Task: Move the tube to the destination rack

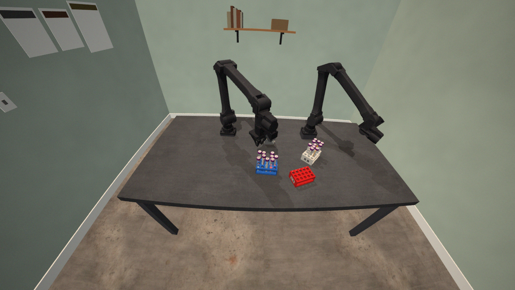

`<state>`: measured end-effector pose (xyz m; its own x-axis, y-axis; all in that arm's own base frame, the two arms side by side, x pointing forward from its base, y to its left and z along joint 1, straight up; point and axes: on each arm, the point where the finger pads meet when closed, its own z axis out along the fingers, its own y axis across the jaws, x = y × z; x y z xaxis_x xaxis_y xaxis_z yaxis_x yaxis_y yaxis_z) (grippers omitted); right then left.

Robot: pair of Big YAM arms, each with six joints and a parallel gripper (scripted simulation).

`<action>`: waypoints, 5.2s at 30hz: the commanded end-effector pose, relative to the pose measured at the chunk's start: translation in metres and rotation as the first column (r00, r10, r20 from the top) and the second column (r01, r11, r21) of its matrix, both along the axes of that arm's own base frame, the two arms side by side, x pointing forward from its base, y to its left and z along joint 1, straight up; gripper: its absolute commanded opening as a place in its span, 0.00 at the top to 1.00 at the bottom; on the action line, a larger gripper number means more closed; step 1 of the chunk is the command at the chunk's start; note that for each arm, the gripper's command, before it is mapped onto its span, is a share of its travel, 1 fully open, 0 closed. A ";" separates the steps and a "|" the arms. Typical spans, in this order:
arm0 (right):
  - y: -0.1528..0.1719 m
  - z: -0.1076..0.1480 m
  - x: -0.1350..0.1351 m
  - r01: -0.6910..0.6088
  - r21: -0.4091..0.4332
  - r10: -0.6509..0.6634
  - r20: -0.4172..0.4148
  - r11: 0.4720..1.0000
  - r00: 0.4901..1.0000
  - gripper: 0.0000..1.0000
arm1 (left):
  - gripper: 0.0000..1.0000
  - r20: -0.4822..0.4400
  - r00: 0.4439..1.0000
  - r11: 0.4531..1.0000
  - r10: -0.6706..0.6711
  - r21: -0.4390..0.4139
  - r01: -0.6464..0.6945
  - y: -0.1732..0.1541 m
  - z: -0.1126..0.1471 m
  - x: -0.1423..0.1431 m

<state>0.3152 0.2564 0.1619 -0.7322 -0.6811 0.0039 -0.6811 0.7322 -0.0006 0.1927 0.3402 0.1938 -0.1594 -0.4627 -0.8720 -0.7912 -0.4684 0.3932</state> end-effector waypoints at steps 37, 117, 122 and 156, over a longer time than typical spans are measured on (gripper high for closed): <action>0.021 -0.025 0.017 0.001 0.035 -0.003 0.040 0.999 0.999 0.70 | 0.70 0.025 1.000 1.000 0.000 0.019 0.000 0.005 0.010 0.007; 0.011 -0.042 0.010 0.000 0.025 -0.001 0.029 1.000 1.000 1.00 | 0.70 0.025 1.000 1.000 0.000 0.019 0.000 0.005 0.010 0.007; 0.015 -0.036 0.011 0.002 0.026 -0.003 0.029 1.000 1.000 1.00 | 0.70 0.025 1.000 1.000 0.000 0.019 0.000 0.005 0.010 0.007; 0.022 -0.015 0.018 0.001 0.037 -0.003 0.042 0.999 0.999 1.00 | 0.70 0.025 1.000 1.000 0.000 0.019 0.000 0.005 0.010 0.007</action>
